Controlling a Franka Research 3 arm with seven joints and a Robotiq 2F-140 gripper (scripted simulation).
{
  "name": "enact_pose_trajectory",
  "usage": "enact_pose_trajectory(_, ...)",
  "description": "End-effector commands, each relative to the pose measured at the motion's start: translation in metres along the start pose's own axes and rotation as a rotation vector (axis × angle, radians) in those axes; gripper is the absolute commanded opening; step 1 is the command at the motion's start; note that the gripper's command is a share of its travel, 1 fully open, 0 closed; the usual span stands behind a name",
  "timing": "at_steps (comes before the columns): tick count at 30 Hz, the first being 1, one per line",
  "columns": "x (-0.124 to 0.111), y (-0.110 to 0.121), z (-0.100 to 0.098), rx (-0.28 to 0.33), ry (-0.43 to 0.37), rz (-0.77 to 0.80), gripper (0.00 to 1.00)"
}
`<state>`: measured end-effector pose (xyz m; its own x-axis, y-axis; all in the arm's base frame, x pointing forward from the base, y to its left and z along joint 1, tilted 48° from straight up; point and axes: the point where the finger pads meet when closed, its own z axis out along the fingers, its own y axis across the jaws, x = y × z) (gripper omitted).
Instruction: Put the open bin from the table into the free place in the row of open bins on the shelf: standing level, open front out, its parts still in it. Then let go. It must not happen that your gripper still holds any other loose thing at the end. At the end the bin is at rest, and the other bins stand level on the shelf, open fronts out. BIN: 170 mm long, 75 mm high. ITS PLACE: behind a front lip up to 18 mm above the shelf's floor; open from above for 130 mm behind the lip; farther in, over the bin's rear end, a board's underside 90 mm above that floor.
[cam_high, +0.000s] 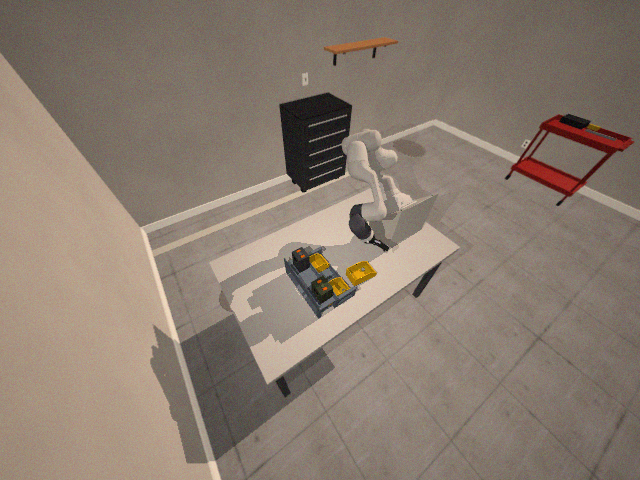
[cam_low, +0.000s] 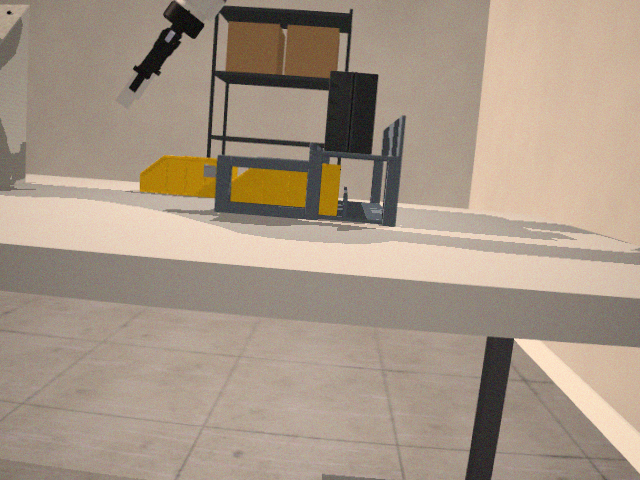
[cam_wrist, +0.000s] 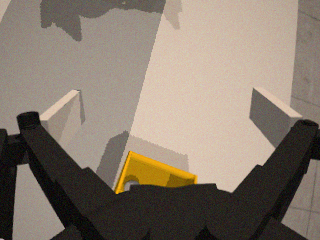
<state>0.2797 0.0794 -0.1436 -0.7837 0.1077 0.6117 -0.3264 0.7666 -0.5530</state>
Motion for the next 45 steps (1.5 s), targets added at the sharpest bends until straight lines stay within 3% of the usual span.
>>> enact_pose_trajectory(1,-0.009,0.002,-0.002,-0.001,-0.029,0.077,1.0)
enact_pose_trajectory(6,-0.027,0.005,-0.006,0.029,-0.098,0.132,1.0)
enact_pose_trajectory(15,-0.036,0.006,-0.009,0.042,-0.133,0.158,1.0)
enact_pose_trajectory(16,-0.045,0.008,-0.012,0.054,-0.168,0.183,1.0)
enact_pose_trajectory(45,-0.053,0.01,-0.016,0.064,-0.202,0.206,1.0)
